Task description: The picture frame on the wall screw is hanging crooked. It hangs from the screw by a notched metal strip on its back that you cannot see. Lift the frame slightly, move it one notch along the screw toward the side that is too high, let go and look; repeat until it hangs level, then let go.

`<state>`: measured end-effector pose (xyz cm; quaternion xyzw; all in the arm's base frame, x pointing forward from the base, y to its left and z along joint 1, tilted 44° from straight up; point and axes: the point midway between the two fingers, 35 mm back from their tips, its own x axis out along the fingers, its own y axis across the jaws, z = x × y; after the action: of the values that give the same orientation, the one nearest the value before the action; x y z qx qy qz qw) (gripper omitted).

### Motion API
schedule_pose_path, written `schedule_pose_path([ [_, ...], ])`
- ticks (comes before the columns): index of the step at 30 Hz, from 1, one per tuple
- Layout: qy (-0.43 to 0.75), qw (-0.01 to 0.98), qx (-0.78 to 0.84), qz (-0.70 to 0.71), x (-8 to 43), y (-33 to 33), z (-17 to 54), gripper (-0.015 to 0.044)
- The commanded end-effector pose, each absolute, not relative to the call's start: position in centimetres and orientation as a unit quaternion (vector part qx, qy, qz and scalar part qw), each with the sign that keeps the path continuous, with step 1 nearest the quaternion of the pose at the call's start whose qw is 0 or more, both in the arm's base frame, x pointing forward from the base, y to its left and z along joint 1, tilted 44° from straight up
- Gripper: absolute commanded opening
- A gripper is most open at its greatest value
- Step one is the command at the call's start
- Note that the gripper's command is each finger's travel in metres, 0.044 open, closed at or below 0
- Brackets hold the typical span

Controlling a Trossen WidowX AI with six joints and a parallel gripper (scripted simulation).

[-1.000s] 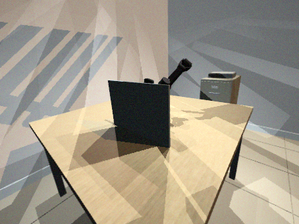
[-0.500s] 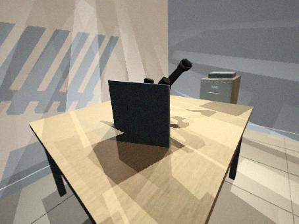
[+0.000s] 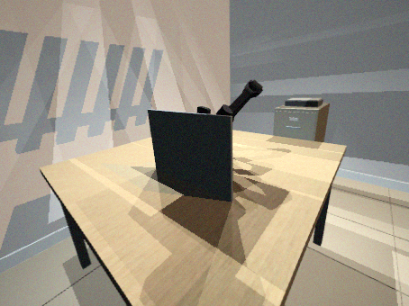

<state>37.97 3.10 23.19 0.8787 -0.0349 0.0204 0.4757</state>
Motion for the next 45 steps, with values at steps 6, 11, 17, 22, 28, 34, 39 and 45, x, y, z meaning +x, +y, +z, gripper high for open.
schedule_pose_path([
  [6,-0.040,0.474,0.880,0.022,37.99,2.96,23.33,0.0000],
  [11,-0.040,0.474,0.880,0.022,37.98,2.92,23.36,0.0000],
  [17,-0.040,0.474,0.880,0.022,37.98,2.86,23.34,0.0000],
  [22,-0.040,0.474,0.880,0.022,37.99,2.86,23.25,0.0000],
  [28,-0.040,0.474,0.880,0.022,37.98,2.77,23.27,0.0000],
  [34,-0.040,0.474,0.880,0.022,37.98,2.72,23.25,0.0000],
  [39,-0.040,0.474,0.879,0.022,37.99,2.63,23.15,0.0000],
  [45,-0.040,0.474,0.879,0.022,37.98,2.32,23.01,0.0000],
])
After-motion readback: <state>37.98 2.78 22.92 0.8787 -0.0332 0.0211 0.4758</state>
